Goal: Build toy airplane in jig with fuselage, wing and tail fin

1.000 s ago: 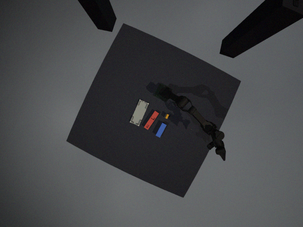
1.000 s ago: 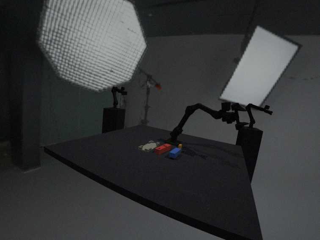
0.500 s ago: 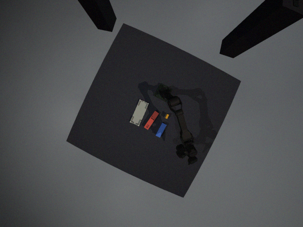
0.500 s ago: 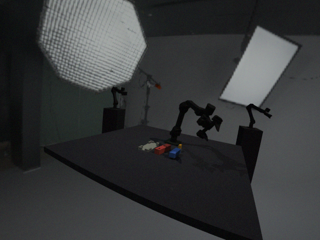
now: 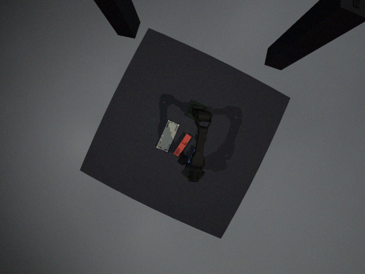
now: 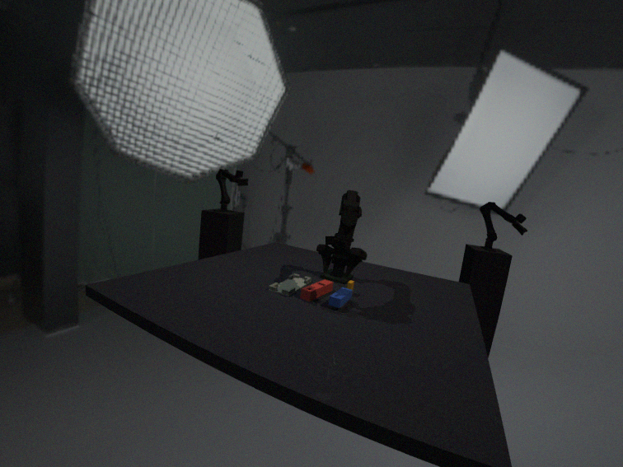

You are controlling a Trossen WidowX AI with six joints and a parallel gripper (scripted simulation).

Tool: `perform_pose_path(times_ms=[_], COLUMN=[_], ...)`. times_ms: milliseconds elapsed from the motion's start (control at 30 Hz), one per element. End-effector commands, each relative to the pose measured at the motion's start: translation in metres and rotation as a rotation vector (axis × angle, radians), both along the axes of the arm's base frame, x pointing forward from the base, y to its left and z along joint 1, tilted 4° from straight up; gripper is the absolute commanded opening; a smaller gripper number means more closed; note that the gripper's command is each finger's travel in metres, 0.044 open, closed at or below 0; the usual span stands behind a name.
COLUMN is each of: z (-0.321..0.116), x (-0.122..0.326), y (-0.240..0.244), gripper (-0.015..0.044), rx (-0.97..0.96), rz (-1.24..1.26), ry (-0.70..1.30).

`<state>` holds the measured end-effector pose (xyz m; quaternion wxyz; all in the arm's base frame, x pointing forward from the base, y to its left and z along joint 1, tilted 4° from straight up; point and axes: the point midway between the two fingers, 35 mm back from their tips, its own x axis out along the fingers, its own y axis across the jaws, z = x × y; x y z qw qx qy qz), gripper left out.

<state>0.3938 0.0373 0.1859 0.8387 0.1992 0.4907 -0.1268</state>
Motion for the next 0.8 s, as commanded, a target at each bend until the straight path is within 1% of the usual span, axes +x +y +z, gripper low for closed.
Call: perform_pose_path(times_ms=[0,133,200,433,600,767], z=[-0.014,-0.025,-0.027,-0.029,-0.078,-0.085], x=[-0.043,-0.1,-0.119,-0.122,-0.118,-0.118], y=[-0.04,-0.075,-0.083,-0.083,-0.082,-0.081], gripper=[0.044,0.044,0.044,0.044,0.044,0.044], rx=[-0.034,-0.014,0.007,0.011,0.011,0.011], rz=[0.057,0.126,0.15,0.152,0.153,0.153], ry=[0.172,0.367,0.426,0.434,0.434,0.434])
